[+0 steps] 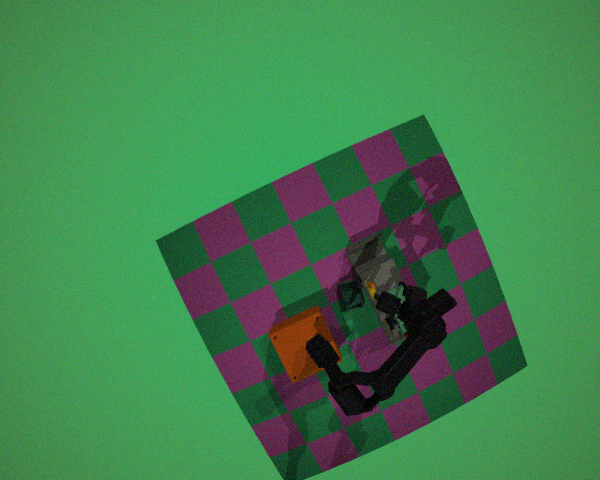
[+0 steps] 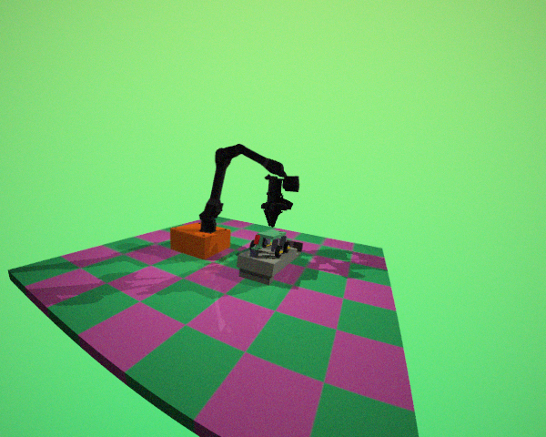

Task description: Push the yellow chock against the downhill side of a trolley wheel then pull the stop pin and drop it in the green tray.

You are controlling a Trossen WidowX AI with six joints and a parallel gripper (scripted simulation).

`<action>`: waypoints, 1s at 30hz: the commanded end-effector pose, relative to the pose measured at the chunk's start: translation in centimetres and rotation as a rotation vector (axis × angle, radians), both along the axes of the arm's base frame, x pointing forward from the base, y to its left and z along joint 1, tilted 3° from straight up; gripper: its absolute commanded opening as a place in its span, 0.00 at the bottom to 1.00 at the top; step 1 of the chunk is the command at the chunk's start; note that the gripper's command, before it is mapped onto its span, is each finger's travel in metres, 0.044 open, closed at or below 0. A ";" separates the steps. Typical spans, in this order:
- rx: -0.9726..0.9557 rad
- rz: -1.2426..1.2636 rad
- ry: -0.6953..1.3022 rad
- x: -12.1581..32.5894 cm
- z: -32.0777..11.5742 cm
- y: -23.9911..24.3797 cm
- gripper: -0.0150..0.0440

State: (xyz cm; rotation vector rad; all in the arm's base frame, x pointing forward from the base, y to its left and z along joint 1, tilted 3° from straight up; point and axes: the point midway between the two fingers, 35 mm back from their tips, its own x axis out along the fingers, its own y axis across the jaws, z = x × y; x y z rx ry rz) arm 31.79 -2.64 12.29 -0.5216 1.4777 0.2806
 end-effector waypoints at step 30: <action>-0.153 0.858 0.257 -1.9 1.3 -10.7 0.58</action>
